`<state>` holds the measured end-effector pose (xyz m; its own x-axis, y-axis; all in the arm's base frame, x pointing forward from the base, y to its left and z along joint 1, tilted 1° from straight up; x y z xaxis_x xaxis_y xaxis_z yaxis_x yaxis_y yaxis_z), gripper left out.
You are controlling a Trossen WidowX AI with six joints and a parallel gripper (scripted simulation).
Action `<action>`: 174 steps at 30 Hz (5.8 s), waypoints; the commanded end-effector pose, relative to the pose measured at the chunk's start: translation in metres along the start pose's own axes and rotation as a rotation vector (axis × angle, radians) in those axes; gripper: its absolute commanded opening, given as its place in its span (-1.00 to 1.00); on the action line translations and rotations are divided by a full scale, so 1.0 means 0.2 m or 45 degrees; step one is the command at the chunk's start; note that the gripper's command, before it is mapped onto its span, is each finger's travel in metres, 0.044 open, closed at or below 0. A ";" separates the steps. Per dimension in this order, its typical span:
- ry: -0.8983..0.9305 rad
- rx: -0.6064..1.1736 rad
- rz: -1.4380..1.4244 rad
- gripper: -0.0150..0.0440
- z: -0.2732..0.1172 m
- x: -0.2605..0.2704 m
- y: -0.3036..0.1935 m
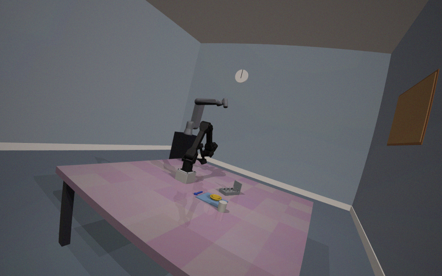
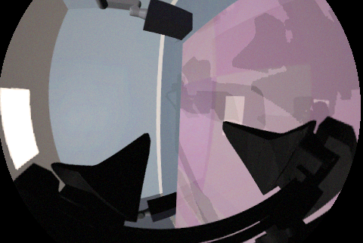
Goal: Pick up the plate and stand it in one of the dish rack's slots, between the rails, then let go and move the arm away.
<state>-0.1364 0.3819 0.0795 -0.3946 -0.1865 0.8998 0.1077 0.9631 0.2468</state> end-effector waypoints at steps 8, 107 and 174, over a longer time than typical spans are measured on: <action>-0.282 -0.324 -0.016 0.86 -0.50 -0.23 0.16; -1.508 -0.846 1.734 0.86 -2.48 -0.55 -2.01; -1.510 -0.848 1.733 -0.49 -2.81 0.16 -1.80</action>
<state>0.3266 -0.0797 0.2089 -0.0594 0.9981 -0.0173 0.9980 0.0598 0.0219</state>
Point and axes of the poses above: the point midway between the two fingers, 35 mm back from their tips, its own z axis out along the fingers, its own x axis across the jaws, y = z × x, the point moved 7 cm from there along -z, back along the fingers
